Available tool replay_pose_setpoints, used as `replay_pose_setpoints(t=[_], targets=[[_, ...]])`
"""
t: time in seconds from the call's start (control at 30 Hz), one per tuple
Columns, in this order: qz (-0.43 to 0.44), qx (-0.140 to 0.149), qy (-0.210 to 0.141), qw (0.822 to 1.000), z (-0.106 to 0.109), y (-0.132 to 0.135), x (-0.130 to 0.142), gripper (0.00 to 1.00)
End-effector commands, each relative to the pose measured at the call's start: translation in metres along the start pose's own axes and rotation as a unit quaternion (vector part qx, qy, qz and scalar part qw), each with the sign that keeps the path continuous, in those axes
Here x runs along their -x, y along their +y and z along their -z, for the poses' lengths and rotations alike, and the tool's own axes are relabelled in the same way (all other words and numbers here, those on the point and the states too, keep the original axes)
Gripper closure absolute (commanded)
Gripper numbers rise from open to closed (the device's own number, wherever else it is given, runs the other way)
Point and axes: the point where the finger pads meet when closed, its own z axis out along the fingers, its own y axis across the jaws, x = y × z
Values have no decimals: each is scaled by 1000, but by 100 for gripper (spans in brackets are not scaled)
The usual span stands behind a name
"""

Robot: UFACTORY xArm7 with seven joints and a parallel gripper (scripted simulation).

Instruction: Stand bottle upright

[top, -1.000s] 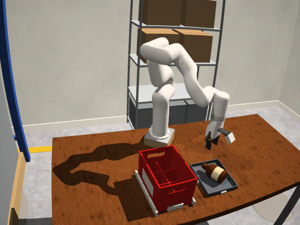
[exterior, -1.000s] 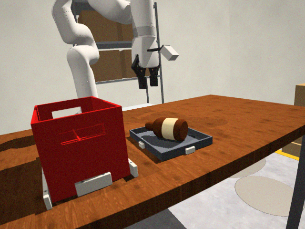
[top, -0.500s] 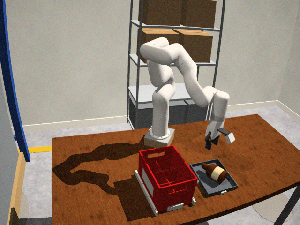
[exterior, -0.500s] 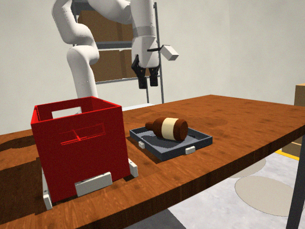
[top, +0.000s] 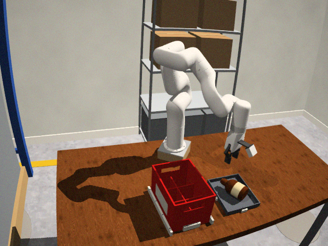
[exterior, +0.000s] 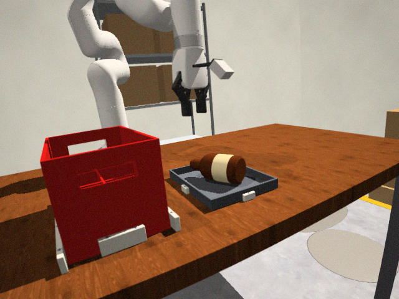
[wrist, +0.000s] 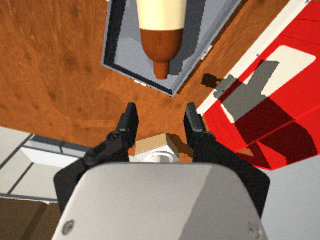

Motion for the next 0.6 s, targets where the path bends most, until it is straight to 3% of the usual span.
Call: replay_pose_setpoints(t=[0.0, 0.57], targets=[[0, 0, 1, 1000, -1, 0, -1, 35], [0, 0, 1, 1000, -33, 0, -2, 35]])
